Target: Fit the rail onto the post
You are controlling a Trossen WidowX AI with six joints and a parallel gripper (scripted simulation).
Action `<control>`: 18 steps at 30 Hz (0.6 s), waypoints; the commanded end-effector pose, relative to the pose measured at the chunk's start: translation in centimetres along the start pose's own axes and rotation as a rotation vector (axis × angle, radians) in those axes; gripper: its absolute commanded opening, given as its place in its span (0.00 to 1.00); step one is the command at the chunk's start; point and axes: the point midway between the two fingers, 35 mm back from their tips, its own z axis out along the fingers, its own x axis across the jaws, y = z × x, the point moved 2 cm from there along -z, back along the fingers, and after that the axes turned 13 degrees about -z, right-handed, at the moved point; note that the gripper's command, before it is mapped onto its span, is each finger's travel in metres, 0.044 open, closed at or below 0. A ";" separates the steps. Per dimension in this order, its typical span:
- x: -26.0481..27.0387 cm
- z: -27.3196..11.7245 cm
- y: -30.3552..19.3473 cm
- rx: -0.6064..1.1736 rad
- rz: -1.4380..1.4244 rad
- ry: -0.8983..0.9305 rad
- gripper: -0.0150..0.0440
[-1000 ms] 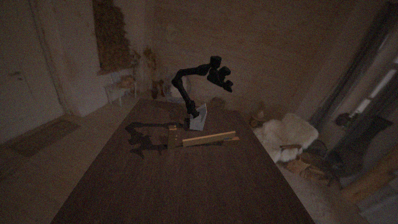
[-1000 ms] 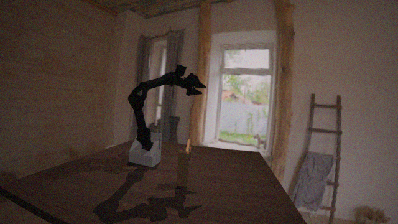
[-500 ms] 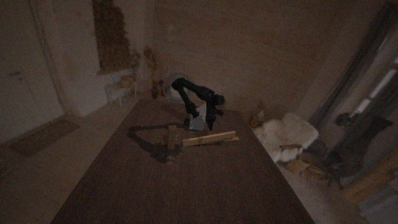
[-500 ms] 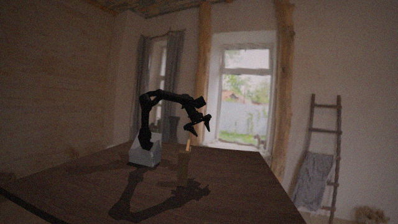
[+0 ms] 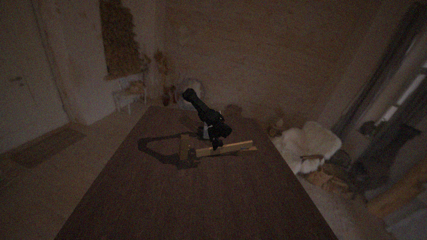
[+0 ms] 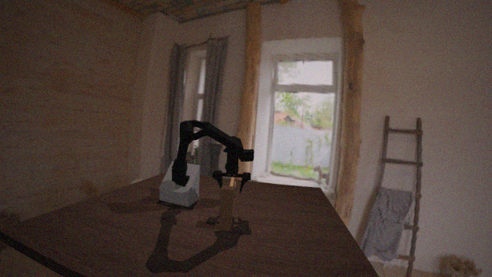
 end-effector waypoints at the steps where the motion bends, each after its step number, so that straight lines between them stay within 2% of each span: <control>1: 0.3 0.3 0.1 -0.005 -0.015 0.015 1.00; 18: 0.2 3.1 0.2 -0.006 -0.015 0.014 1.00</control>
